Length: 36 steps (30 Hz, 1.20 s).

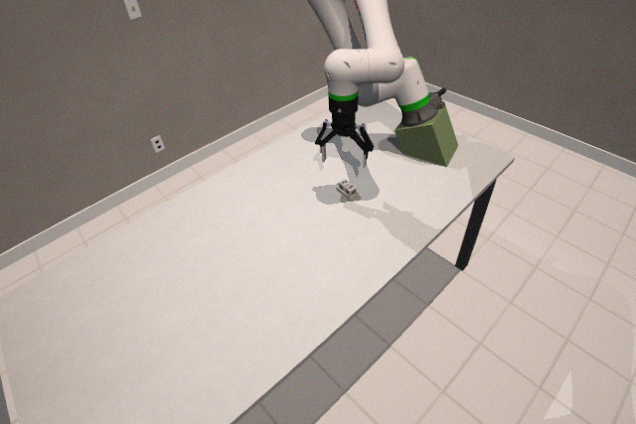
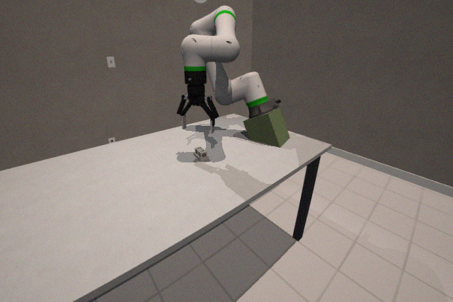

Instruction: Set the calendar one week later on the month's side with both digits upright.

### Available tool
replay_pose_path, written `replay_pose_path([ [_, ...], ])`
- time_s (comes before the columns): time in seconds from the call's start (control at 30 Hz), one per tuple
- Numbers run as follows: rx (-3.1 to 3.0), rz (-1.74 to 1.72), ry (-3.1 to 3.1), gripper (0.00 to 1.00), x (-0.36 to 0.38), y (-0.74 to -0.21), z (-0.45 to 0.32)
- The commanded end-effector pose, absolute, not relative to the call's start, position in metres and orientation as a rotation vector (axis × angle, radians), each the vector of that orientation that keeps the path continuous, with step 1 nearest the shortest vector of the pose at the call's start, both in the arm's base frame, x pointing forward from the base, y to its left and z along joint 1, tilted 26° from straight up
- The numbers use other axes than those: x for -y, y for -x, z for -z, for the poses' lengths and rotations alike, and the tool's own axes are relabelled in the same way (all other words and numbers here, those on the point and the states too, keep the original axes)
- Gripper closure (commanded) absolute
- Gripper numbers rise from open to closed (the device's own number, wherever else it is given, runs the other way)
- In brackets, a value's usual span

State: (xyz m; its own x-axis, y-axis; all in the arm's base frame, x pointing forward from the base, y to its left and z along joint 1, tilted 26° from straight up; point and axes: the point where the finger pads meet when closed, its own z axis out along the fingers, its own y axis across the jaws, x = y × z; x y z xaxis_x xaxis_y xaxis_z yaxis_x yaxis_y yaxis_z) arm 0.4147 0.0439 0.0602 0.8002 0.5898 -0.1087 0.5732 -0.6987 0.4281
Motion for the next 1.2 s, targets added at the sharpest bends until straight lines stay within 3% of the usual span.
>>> replay_pose_path([
  [0.0, -1.016, -0.007, -2.496, 0.00, -0.0436, -0.4150, -0.0595],
  [0.83, -1.874, 0.221, -1.964, 0.00, -0.0400, -0.4156, -0.0529],
  [1.17, -1.948, 0.242, -1.898, 0.00, -0.0396, -0.4156, -0.0523],
])
